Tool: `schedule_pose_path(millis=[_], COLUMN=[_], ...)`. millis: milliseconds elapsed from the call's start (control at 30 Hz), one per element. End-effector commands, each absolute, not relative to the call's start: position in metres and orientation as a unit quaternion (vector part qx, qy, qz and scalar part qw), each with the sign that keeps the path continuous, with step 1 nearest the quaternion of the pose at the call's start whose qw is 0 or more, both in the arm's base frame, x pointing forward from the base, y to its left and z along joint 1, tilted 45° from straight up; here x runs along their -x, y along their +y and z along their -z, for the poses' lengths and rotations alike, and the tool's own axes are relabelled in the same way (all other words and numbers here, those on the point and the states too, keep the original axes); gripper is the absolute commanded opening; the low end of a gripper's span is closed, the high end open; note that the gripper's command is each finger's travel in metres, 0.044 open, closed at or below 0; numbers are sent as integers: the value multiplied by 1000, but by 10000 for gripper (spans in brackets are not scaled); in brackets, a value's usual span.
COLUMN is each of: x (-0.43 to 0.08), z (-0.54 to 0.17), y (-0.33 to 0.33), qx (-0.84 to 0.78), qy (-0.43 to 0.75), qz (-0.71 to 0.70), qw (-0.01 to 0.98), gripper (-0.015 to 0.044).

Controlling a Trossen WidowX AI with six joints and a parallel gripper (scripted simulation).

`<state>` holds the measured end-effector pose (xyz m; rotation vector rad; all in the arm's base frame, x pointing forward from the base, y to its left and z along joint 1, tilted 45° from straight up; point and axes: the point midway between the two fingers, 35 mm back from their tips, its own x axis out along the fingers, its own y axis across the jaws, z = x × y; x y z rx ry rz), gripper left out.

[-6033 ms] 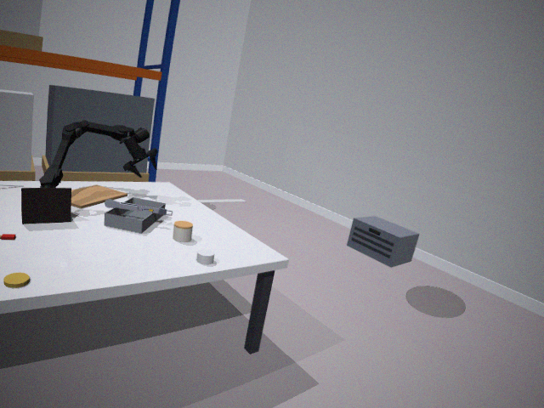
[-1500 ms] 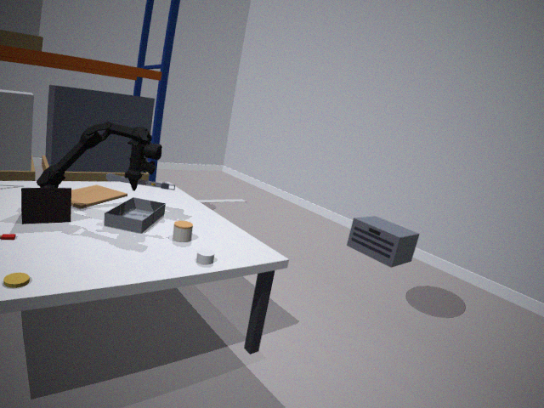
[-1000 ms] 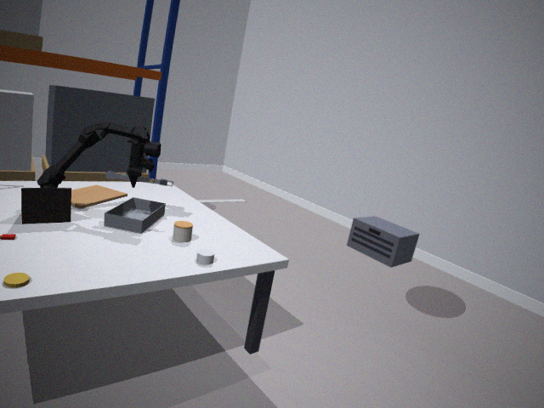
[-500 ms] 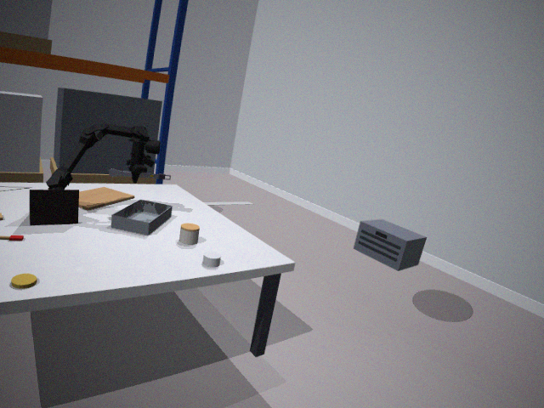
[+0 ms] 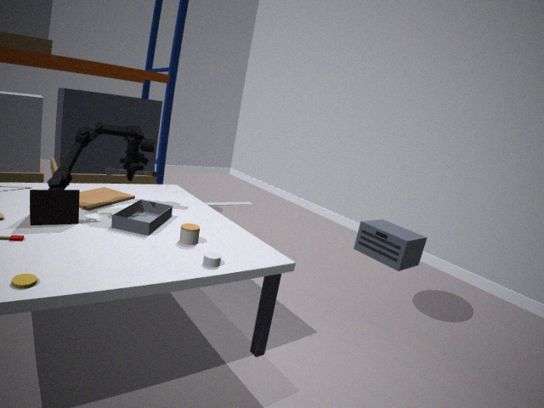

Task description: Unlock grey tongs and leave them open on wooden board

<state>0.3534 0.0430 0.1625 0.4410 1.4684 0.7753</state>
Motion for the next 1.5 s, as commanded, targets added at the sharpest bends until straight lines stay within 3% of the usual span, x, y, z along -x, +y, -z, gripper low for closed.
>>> schedule_pose_path(millis=[0, 867, 1467], x=[-341, -239, -239], z=[-188, -275, -270], y=[61, 140, 142], qx=[-173, -73, -78], qy=[625, 524, 490], qz=[-367, -497, -479], qw=[667, 688, 724], gripper=[-150, -150, -150])
